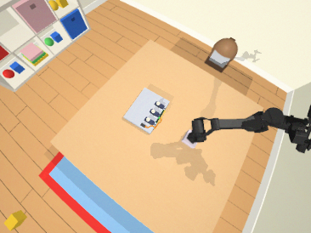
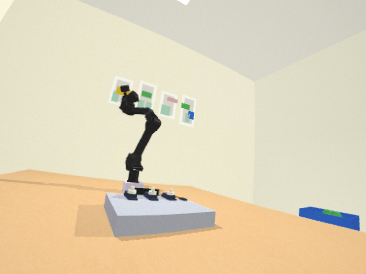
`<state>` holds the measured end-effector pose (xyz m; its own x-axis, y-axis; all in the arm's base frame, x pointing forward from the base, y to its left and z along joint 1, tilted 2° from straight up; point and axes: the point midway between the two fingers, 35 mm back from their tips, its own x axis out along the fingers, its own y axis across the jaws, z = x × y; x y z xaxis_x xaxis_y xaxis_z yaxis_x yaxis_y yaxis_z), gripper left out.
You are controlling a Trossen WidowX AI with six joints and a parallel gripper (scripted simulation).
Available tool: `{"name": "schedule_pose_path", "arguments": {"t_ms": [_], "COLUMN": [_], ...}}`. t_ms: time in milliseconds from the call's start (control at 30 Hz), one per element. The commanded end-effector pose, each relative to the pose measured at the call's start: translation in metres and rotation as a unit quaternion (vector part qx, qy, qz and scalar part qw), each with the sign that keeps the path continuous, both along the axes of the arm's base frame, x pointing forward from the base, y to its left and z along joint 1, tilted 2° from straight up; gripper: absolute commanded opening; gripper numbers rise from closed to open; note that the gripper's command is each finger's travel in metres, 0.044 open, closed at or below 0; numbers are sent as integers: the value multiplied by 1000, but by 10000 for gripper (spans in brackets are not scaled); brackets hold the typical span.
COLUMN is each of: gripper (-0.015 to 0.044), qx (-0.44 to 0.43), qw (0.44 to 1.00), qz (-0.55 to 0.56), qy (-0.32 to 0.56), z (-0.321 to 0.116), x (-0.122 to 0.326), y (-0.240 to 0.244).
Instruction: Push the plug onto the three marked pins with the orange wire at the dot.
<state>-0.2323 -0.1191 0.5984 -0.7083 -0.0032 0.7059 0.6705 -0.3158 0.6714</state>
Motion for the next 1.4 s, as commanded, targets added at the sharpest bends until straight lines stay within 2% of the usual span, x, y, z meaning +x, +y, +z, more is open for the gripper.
{"name": "schedule_pose_path", "arguments": {"t_ms": [0,333,833,1367], "gripper": [374,115,115,115], "qx": [0,29,117,204], "qw": [1000,998,972,907], "qz": [1,54,205,367], "qy": [0,-5,0,37], "z": [0,-7,-32,-65], "x": [0,15,78,175], "y": [0,-31,-108,-162]}}
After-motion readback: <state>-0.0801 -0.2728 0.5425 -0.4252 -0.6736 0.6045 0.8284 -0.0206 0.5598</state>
